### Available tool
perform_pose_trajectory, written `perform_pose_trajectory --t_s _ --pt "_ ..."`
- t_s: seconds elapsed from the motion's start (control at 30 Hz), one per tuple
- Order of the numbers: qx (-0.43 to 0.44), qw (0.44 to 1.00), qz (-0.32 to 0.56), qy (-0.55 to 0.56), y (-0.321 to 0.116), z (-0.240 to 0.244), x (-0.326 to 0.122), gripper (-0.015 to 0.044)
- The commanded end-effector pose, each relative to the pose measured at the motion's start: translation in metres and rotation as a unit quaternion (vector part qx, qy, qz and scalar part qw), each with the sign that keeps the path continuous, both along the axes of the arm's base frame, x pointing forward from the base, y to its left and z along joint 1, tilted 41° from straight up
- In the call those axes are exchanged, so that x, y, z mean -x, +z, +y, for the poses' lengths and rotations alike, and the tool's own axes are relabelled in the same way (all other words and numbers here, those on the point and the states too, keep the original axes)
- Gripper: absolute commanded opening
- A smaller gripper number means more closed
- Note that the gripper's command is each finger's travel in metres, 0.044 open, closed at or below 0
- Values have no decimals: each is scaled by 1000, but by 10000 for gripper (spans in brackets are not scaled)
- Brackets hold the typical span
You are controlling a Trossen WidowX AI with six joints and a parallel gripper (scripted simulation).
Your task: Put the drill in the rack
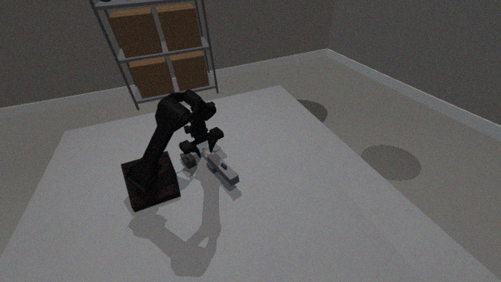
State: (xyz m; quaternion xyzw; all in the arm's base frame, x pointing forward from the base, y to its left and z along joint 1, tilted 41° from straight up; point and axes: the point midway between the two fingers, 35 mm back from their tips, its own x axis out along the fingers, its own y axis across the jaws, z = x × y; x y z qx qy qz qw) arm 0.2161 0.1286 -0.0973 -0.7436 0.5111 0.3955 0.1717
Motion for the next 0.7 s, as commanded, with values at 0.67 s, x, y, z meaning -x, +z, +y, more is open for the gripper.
perform_pose_trajectory --t_s 0.67 --pt "-3 1000 -3 2 5 -9 -7 440"
